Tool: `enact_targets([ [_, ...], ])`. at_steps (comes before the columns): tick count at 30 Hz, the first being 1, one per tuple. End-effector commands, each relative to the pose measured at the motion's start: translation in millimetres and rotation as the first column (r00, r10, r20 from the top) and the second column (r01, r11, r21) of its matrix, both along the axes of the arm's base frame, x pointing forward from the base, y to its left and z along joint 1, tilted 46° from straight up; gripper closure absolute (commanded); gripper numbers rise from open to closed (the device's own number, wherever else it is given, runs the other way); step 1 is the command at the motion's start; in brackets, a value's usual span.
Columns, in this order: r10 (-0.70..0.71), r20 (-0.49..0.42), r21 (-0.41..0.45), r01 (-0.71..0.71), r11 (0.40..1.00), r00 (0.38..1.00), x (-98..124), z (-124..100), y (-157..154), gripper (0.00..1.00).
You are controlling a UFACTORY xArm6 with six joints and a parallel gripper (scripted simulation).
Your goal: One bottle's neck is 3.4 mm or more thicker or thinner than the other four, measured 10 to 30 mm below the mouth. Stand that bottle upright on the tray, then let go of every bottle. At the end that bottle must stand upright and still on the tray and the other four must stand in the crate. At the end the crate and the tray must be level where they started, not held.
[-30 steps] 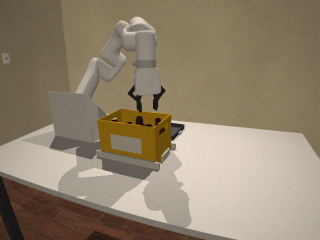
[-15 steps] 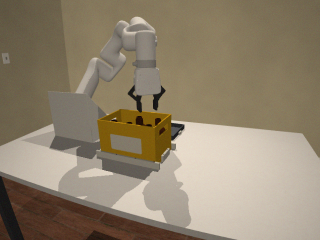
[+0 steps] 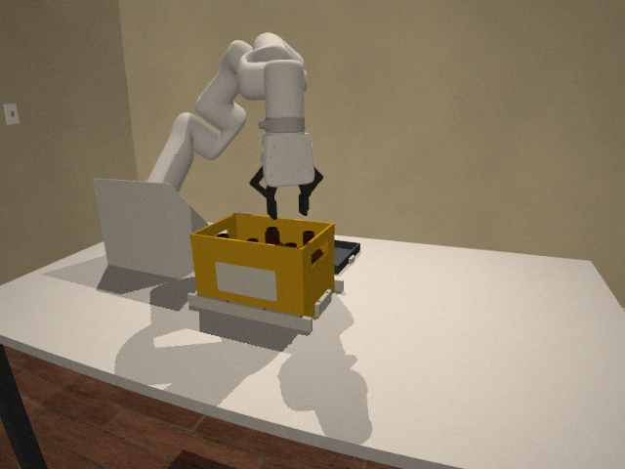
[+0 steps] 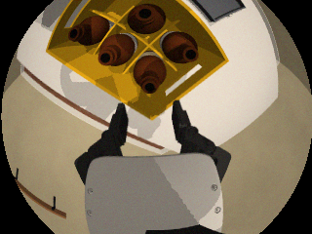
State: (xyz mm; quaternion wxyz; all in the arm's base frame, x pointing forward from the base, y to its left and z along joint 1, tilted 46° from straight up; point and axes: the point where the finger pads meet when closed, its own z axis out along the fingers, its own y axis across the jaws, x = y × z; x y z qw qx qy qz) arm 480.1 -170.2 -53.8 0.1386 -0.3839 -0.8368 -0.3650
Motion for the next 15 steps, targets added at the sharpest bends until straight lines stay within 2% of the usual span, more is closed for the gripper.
enact_targets([
  [1, -0.002, 0.003, -0.003, 0.002, 1.000, 1.000, 1.0, 0.7, -1.2, 0.35],
  [15, -0.002, 0.003, -0.002, 0.002, 1.000, 1.000, 1.7, -5.6, 5.1, 0.35],
])
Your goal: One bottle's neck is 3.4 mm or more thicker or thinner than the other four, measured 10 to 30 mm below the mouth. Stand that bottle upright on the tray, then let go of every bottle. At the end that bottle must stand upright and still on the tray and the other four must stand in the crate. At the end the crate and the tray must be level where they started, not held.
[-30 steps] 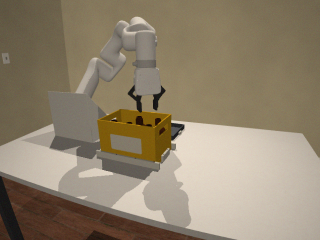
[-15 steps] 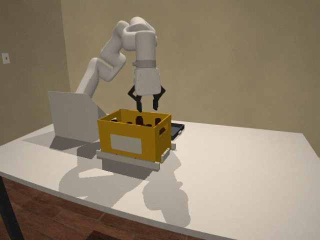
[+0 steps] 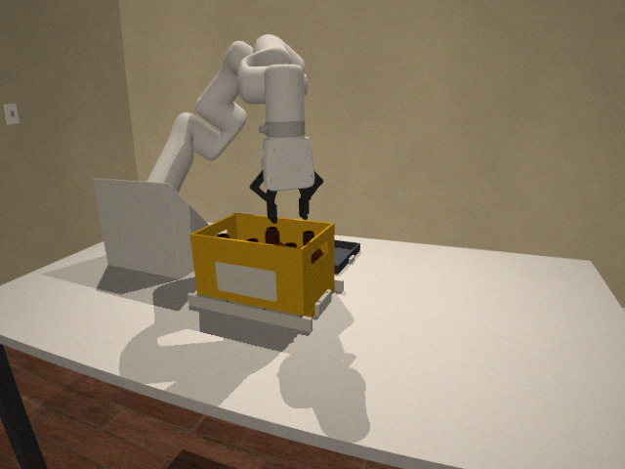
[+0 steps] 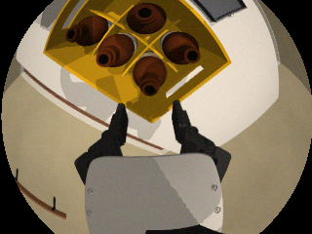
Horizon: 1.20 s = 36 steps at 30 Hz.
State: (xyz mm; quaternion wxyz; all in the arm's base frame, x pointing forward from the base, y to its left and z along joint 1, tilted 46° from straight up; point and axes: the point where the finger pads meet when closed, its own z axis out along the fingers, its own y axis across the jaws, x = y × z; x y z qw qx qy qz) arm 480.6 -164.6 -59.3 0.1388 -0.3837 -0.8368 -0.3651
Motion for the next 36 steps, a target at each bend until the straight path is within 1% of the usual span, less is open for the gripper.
enact_targets([
  [1, -0.002, 0.003, -0.003, 0.002, 1.000, 1.000, 1, -1, 0, 0.35],
  [15, -0.002, 0.003, -0.003, 0.002, 1.000, 1.000, 3, -14, 13, 0.35],
  [36, -0.002, 0.003, -0.003, 0.002, 1.000, 1.000, 4, -23, 23, 0.35],
])
